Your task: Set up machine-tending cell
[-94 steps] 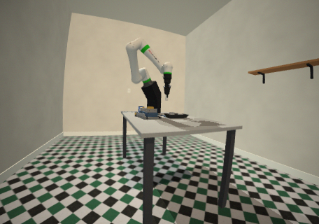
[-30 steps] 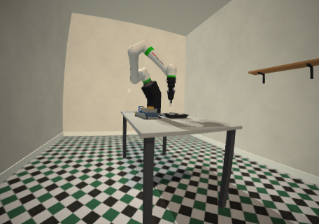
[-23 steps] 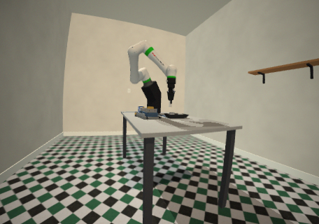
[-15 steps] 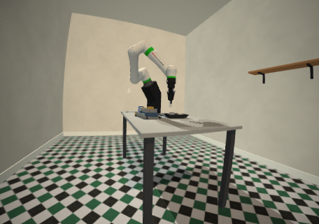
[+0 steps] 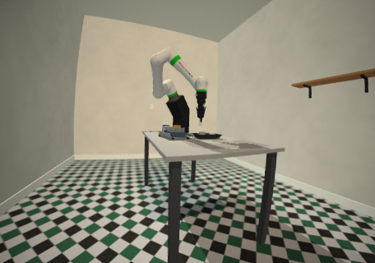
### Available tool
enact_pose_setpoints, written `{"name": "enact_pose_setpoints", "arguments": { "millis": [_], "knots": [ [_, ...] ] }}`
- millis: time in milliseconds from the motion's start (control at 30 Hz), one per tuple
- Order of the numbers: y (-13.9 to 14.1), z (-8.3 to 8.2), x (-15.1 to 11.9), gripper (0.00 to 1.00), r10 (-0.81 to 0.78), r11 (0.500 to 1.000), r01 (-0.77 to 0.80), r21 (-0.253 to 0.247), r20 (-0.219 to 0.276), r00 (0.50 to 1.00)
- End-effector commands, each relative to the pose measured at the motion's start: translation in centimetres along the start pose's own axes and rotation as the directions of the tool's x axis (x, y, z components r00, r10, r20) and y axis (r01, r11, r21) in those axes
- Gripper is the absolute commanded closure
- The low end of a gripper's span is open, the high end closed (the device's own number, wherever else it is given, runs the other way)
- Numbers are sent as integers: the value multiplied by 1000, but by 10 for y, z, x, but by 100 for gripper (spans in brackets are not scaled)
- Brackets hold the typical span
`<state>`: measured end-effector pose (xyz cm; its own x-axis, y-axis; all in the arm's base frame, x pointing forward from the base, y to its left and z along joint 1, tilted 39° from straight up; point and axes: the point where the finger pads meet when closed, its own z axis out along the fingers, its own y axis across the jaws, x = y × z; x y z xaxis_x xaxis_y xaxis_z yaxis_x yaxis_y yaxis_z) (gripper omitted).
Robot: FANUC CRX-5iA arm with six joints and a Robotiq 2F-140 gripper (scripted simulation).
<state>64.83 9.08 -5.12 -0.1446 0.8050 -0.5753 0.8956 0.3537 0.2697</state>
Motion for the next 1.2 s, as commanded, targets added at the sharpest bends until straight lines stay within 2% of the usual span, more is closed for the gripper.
{"name": "enact_pose_setpoints", "arguments": {
  "millis": [0, 800, 1167],
  "knots": [
    [0, 0, 0, 100, 0, 1000, 0, 0, 0, 1000],
    [0, -1, 0, 100, 0, 1000, 0, 0, 0, 1000],
    [0, -10, 0, 100, 0, 1000, 0, 0, 0, 1000]
  ]
}}
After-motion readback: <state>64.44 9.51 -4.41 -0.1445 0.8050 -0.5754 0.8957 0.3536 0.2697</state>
